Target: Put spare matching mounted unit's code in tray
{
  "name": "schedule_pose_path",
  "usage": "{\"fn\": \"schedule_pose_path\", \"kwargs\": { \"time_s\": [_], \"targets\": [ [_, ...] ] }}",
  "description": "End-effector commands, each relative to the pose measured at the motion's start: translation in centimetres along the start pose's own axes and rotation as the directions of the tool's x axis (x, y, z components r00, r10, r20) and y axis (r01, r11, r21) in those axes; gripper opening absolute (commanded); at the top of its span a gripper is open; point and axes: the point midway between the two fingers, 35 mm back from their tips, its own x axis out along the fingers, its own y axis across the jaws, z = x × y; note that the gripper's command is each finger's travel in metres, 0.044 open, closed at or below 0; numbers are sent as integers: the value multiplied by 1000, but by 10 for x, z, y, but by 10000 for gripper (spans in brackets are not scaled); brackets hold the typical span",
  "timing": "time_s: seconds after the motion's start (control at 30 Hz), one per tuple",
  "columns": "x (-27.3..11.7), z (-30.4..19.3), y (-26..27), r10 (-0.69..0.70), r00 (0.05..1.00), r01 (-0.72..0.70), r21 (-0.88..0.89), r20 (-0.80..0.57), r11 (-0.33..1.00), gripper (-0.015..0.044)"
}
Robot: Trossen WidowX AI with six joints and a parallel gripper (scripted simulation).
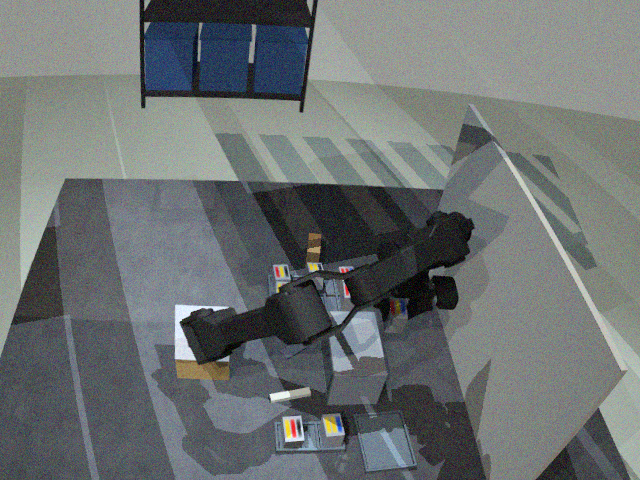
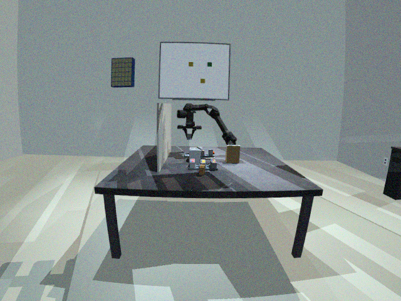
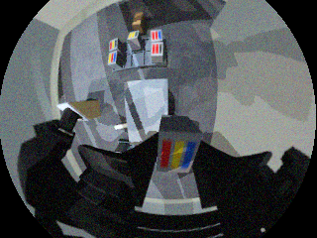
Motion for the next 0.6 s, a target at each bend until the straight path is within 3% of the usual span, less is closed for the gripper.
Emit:
{"fn": "schedule_pose_path", "kwargs": {
  "time_s": [0.0, 0.43, 0.57],
  "targets": [
    [-4, -26, -5, -13, 1000, 13, -3, -3, 1000, 0],
    [-5, -151, -6, -4, 997, 2, -26, -74, 1000, 0],
    [-5, -157, -5, -2, 997, 0, -27, -79, 1000, 0]
  ]
}}
